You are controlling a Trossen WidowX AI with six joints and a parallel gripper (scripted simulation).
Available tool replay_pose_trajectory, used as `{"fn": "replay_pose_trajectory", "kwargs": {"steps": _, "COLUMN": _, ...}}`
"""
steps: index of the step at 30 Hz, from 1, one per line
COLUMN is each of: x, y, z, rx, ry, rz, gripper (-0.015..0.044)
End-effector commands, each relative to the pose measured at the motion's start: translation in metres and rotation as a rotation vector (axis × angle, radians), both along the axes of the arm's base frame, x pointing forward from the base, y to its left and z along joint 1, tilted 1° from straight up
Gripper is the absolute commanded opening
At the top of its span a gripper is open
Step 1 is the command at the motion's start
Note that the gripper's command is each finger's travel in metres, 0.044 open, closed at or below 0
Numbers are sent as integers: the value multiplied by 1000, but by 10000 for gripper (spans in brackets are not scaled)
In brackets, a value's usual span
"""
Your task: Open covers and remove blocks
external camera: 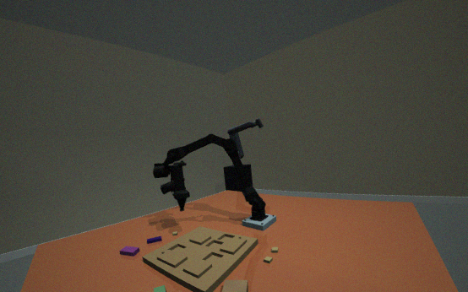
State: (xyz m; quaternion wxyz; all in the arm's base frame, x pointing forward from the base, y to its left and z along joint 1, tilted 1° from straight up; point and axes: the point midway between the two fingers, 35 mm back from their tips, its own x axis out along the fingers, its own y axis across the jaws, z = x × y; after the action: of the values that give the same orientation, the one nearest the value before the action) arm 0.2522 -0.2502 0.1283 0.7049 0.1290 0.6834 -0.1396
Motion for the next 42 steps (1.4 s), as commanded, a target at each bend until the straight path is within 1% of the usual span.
{"fn": "replay_pose_trajectory", "kwargs": {"steps": 1, "x": -7, "y": -9, "z": 2, "rx": 0, "ry": -8, "rz": 5, "gripper": 80}}
{"fn": "replay_pose_trajectory", "kwargs": {"steps": 42, "x": -1, "y": -14, "z": -63, "rx": 0, "ry": -8, "rz": 5, "gripper": 80}}
